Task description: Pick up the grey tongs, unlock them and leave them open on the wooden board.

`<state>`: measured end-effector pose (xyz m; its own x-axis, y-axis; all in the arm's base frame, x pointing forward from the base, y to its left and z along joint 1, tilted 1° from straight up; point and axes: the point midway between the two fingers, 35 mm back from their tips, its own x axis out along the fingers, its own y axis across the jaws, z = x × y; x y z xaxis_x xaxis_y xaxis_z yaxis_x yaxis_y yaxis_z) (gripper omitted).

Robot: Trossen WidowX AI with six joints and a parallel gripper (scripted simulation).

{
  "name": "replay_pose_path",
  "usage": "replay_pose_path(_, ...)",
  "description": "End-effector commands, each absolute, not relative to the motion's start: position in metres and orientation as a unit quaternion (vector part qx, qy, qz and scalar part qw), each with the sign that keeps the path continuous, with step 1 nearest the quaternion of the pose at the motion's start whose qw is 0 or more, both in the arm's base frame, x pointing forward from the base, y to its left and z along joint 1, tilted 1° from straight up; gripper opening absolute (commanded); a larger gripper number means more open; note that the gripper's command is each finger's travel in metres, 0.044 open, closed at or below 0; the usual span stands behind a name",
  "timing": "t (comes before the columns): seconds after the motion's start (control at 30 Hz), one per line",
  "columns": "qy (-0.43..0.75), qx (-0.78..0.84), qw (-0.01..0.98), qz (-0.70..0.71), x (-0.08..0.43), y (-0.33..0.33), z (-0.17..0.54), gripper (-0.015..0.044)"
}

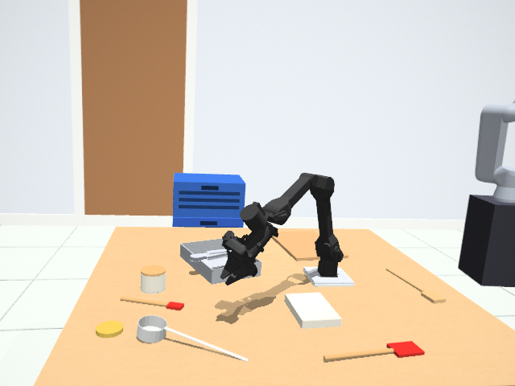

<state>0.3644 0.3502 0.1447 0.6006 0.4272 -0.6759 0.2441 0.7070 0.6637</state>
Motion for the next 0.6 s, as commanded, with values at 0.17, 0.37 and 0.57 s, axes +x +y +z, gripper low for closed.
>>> replay_pose_path(0.17,0.363,0.573,0.688,-0.258,0.402,0.203,0.129,0.0260)
replay_pose_path(0.37,0.253,0.655,0.572,-0.423,0.399,0.113,0.119,0.0260)
replay_pose_path(0.57,0.105,0.702,0.438,-0.551,0.376,0.030,0.115,0.0260)
